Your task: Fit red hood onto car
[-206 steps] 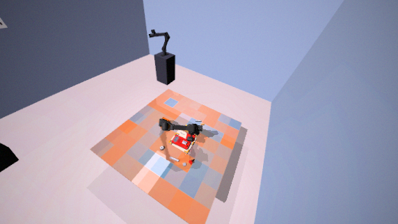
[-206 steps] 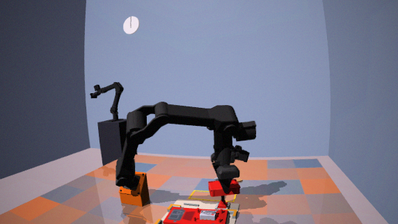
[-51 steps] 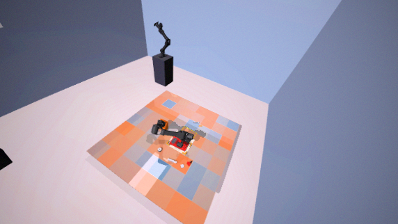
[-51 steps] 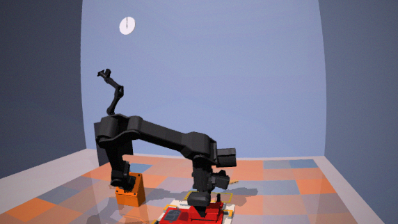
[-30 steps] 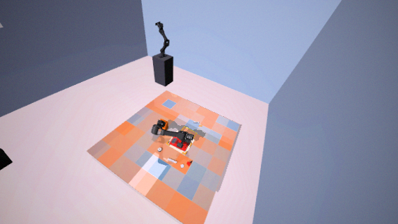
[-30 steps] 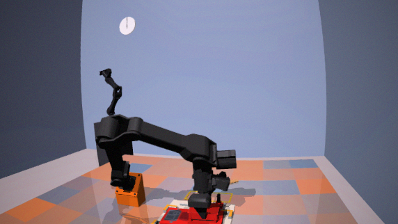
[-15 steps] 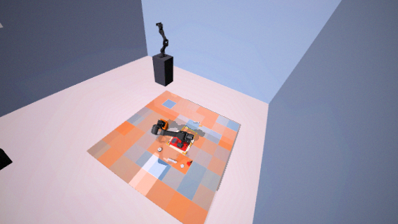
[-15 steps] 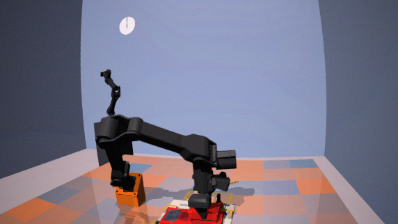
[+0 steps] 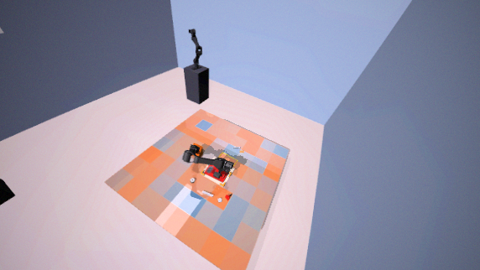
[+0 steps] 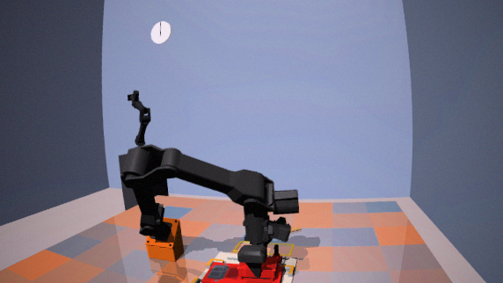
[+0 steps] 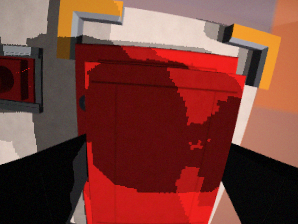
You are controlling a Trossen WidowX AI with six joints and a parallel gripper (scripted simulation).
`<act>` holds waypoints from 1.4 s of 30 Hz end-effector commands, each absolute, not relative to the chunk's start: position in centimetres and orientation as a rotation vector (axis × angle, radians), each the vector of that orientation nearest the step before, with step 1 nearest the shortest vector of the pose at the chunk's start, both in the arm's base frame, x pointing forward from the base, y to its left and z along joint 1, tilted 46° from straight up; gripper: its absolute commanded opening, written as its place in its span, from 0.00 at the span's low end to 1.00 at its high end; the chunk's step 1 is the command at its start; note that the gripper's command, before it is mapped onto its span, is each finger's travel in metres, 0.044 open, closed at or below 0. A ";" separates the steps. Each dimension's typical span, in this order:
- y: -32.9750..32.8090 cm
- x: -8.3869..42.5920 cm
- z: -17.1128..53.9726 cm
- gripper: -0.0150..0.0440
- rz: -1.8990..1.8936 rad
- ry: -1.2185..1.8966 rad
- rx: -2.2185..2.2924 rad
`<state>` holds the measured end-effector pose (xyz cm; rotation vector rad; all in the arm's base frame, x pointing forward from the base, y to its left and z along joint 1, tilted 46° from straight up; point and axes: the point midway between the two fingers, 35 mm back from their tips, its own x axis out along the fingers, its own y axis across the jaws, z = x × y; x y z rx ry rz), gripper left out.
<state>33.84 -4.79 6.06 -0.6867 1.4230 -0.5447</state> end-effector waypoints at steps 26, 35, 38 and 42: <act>-3.3 33.9 7.4 1.00 -0.545 1.430 -0.683; 0.1 33.5 10.8 1.00 -0.554 1.445 -0.682; 0.1 33.5 10.8 1.00 -0.554 1.445 -0.682; 0.1 33.5 10.8 1.00 -0.554 1.445 -0.682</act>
